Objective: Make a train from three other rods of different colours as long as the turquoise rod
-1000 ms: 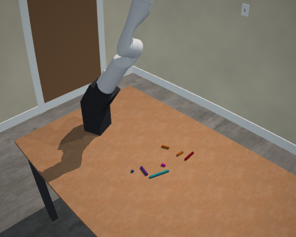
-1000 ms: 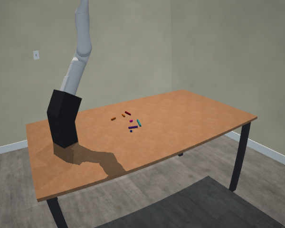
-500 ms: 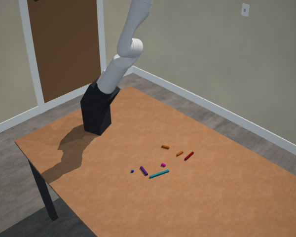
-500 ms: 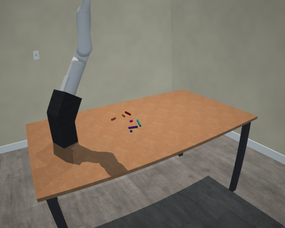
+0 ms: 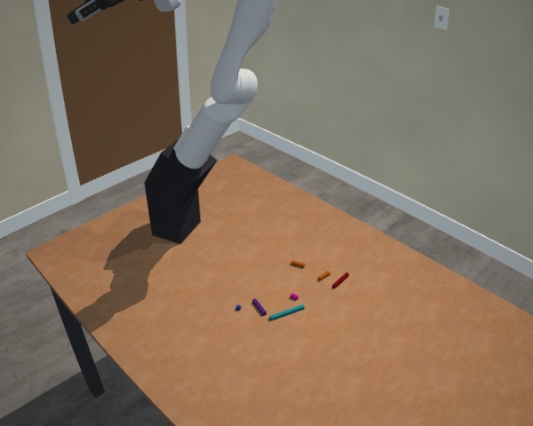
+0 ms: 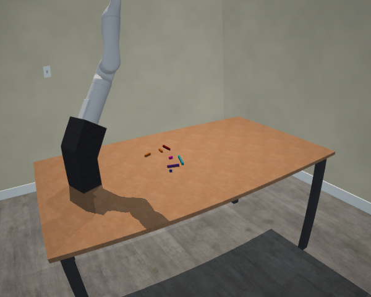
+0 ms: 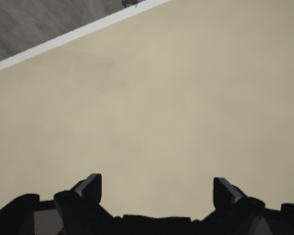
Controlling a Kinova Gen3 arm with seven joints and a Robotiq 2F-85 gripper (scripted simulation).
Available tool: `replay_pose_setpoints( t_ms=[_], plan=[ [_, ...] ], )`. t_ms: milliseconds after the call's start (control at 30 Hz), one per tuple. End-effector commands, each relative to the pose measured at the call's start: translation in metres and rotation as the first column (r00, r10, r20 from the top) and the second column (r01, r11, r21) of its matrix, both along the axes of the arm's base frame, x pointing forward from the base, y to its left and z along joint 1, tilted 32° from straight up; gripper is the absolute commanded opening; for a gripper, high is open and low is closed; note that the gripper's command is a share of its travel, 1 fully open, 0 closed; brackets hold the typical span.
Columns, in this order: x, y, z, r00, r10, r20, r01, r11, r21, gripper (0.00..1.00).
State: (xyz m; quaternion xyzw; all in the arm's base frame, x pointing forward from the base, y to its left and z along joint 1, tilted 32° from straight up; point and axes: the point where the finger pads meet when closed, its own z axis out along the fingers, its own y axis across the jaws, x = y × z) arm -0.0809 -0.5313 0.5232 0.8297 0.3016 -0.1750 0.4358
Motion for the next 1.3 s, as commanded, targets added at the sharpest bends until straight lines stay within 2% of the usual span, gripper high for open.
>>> replay_pose_setpoints(
  t_ms=[0, 167, 200, 567, 600, 967, 1000, 1267],
  plan=[
    [0.008, -0.003, 0.0, 1.0, 0.013, -0.007, -0.013, 1.0, 0.002, 1.0],
    [0.008, -0.003, 0.0, 1.0, 0.013, -0.007, -0.013, 1.0, 0.002, 1.0],
    [0.047, -0.006, -0.009, 0.995, 0.093, -0.048, -0.091, 0.995, 0.031, 1.0],
    [0.047, -0.006, -0.009, 0.995, 0.093, -0.048, -0.091, 0.995, 0.031, 1.0],
    [0.086, -0.005, -0.018, 0.981, 0.174, -0.088, -0.169, 0.984, 0.063, 1.0],
    [0.086, -0.005, -0.018, 0.981, 0.174, -0.088, -0.169, 0.984, 0.063, 1.0],
    [0.124, -0.003, -0.028, 0.959, 0.256, -0.125, -0.245, 0.965, 0.098, 1.0],
    [0.124, -0.003, -0.028, 0.959, 0.256, -0.125, -0.245, 0.965, 0.098, 1.0]
  ],
)
